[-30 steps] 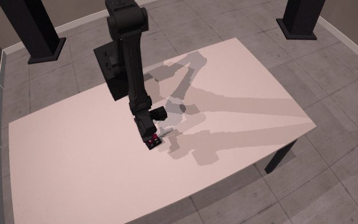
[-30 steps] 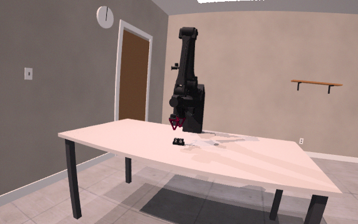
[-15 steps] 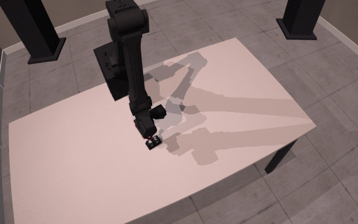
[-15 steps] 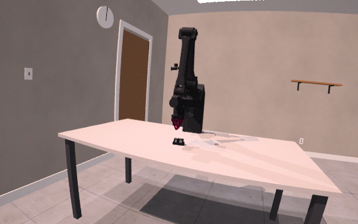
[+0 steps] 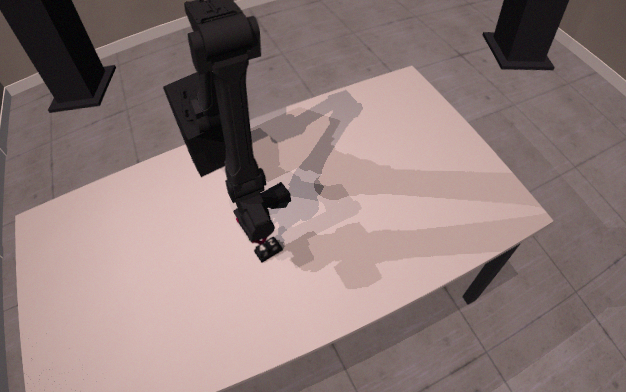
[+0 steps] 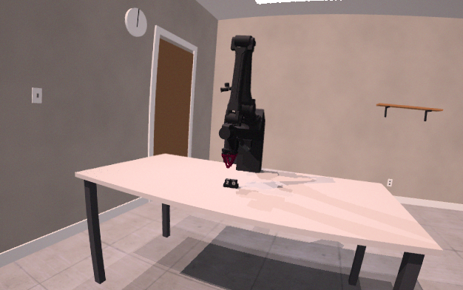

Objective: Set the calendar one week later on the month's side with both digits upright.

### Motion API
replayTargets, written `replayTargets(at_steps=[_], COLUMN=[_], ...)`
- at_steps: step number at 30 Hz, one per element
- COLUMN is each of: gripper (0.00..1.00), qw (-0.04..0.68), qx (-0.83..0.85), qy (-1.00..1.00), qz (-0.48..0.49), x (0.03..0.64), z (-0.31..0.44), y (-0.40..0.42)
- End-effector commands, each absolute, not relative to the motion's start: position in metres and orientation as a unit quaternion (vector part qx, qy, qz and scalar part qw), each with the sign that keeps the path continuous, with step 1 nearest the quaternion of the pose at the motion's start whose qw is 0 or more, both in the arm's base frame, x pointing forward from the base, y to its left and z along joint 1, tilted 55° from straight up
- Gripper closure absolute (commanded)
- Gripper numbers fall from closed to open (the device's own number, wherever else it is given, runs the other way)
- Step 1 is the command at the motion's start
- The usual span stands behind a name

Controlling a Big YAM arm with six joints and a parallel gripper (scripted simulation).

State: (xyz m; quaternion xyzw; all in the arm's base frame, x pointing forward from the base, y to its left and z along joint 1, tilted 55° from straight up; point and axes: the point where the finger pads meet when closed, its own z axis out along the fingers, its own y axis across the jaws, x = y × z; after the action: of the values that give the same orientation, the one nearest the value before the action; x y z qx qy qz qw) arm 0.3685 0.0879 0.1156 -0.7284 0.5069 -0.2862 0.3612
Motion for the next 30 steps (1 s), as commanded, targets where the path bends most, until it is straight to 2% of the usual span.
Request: replayTargets(at_steps=[1,30], gripper=[0.56,0.56], qw=[0.372,0.367], qx=[-0.73,-0.733], qy=[0.492,0.495], qz=[-0.293,-0.288], x=[0.37,0.377], z=[0.124,0.113], y=[0.094,0.096])
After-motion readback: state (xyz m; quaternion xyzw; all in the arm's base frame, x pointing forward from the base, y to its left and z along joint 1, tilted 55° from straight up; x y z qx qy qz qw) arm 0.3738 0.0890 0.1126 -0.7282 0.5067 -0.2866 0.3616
